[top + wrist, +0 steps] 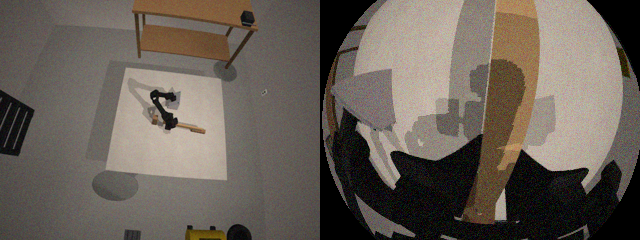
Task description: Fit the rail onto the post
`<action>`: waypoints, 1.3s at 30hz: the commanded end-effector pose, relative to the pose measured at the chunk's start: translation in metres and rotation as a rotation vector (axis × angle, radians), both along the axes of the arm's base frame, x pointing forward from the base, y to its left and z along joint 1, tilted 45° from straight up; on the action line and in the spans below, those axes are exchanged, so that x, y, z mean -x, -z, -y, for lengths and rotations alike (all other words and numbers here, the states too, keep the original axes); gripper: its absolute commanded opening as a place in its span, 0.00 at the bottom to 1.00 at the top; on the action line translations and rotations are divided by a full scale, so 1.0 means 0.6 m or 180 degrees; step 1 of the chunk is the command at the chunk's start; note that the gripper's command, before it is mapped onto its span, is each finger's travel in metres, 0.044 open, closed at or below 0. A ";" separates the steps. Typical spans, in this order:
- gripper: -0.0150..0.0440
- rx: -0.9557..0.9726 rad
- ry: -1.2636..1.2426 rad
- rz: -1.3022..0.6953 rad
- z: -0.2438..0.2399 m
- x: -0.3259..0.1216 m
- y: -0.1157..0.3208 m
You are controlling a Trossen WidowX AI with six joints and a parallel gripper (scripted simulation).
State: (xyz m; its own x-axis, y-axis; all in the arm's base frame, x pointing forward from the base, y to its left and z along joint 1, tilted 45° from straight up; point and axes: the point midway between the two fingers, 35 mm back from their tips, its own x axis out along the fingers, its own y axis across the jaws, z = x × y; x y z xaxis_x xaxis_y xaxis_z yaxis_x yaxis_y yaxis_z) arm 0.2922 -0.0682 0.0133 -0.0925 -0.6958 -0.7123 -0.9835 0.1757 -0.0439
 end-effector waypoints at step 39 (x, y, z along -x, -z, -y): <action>0.25 -0.0007 -0.0012 0.0011 0.015 0.002 -0.018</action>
State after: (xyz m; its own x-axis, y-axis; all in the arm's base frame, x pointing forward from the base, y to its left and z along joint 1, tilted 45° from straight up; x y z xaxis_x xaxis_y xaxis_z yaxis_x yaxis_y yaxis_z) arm 0.2903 -0.0770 0.0211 -0.0943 -0.6940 -0.7138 -0.9834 0.1766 -0.0418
